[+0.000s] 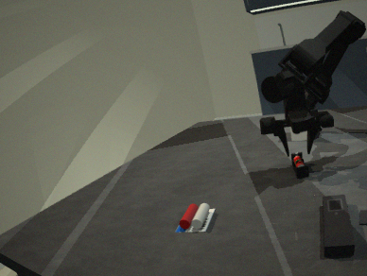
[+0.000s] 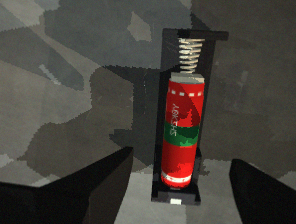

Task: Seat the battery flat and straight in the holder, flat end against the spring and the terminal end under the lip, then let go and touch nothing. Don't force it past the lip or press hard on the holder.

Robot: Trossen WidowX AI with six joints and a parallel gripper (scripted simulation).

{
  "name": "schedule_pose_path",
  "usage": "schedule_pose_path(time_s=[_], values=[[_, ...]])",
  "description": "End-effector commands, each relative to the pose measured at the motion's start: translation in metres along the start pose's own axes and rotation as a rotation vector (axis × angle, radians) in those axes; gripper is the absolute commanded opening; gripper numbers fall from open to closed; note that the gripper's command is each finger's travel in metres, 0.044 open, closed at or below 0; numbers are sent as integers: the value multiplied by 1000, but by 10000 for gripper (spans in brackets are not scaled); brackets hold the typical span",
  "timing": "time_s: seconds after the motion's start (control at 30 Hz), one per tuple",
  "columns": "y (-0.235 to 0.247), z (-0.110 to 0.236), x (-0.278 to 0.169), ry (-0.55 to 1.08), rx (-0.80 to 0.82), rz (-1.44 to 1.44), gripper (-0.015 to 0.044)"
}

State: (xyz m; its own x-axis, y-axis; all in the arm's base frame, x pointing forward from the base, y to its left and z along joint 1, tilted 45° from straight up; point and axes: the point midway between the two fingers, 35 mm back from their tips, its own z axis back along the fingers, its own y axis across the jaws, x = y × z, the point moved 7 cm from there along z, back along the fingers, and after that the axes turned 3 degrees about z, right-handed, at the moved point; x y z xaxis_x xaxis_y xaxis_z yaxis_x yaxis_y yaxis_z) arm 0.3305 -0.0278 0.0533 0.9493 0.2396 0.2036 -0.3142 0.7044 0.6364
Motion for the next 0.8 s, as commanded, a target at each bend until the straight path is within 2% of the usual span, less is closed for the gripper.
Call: schedule_pose_path(time_s=[0.0,0.13,0.77], values=[[-3,42,0,-20,-18,13,349],[-3,58,-3,-19,-16,17,440],[-4,58,-3,-19,-16,17,440]])
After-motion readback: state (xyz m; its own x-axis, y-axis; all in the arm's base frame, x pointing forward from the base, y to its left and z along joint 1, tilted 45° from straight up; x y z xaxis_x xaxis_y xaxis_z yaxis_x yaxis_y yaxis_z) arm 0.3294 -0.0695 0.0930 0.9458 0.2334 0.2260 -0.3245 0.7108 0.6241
